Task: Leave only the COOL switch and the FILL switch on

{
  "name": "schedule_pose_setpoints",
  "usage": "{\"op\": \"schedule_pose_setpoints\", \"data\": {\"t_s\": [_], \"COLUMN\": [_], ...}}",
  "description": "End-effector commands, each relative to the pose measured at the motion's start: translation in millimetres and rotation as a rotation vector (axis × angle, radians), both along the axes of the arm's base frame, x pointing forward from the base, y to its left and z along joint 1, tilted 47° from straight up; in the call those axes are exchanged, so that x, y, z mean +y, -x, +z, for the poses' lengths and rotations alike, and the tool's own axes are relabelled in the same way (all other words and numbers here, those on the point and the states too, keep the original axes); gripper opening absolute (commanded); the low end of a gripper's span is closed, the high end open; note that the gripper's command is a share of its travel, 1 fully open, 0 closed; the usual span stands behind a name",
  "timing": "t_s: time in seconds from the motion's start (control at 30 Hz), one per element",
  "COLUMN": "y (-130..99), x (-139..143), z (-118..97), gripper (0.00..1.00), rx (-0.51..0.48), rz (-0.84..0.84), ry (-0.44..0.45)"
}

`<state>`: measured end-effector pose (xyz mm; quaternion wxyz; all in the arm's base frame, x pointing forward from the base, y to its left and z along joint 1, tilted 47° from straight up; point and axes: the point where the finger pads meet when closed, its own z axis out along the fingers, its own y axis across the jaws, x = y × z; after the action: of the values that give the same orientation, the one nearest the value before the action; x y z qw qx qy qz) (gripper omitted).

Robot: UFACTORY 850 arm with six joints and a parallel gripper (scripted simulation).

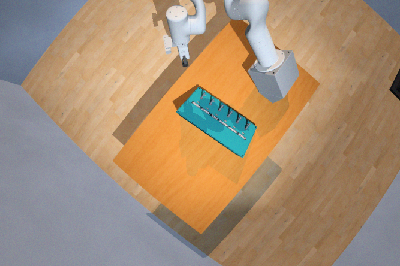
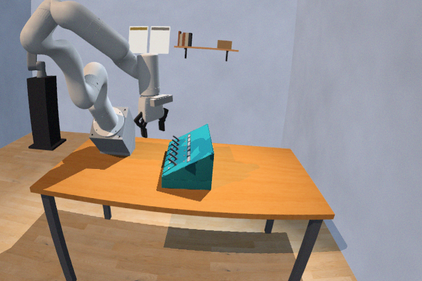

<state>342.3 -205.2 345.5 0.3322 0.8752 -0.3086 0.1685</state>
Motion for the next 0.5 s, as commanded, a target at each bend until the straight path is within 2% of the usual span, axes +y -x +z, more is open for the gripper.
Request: {"op": "schedule_pose_setpoints", "data": {"t_s": [0.0,0.2,0.33,0.37,0.4,0.47], "y": [4,-2,-30,-30,-41,-41], "x": [6,10,37,37,49,49], "z": [6,1,-29,-29,-42,-42], "gripper": [1.00,1.00,1.00,1.00,1.00,1.00], "rx": [0.000,0.007,0.040,0.040,0.053,0.053], "rz": [0.000,0.010,0.067,0.067,0.091,0.091], "ry": [0.001,0.004,0.023,0.023,0.032,0.032]}}
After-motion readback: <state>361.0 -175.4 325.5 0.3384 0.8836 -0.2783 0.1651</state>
